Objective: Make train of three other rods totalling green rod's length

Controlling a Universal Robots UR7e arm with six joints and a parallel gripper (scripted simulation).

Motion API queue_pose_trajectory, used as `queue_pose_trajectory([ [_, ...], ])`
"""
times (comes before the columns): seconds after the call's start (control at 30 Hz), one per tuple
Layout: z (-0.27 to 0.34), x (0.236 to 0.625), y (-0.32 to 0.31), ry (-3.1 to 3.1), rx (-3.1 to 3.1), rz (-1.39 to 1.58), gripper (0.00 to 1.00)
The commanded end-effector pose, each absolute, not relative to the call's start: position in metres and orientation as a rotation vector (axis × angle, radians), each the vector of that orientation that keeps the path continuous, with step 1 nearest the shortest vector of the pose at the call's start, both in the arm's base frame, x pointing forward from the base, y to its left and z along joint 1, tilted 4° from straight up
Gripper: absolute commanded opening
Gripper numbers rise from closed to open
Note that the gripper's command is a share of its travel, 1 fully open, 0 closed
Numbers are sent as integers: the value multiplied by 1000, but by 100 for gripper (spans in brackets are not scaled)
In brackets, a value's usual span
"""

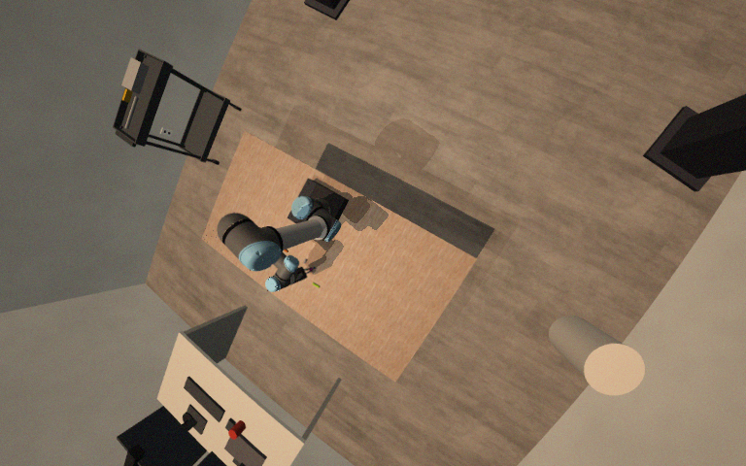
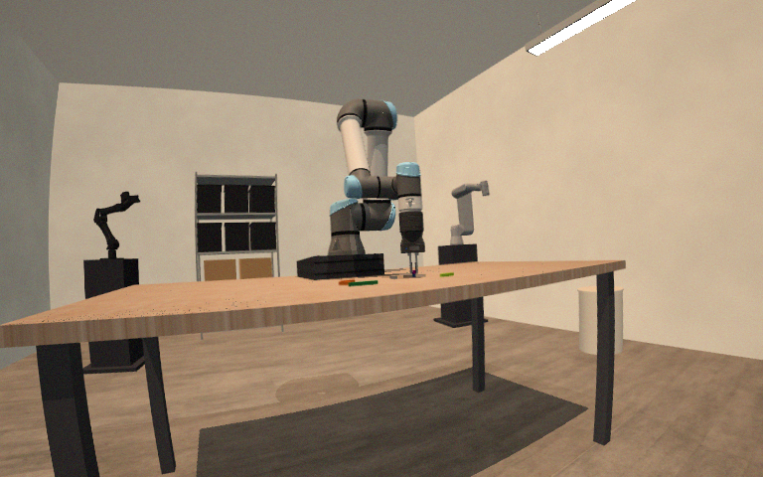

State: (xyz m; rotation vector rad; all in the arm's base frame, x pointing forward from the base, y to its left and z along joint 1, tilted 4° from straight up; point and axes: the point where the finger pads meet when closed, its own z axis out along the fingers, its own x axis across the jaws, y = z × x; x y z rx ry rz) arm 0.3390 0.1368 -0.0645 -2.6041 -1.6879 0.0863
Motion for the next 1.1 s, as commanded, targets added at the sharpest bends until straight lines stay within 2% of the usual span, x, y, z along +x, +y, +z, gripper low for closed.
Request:
queue_pose_trajectory([
  [0.0,-65,340,136,-1684,-2607,86,24],
  [1.07,-67,339,136,-1684,-2606,88,24],
])
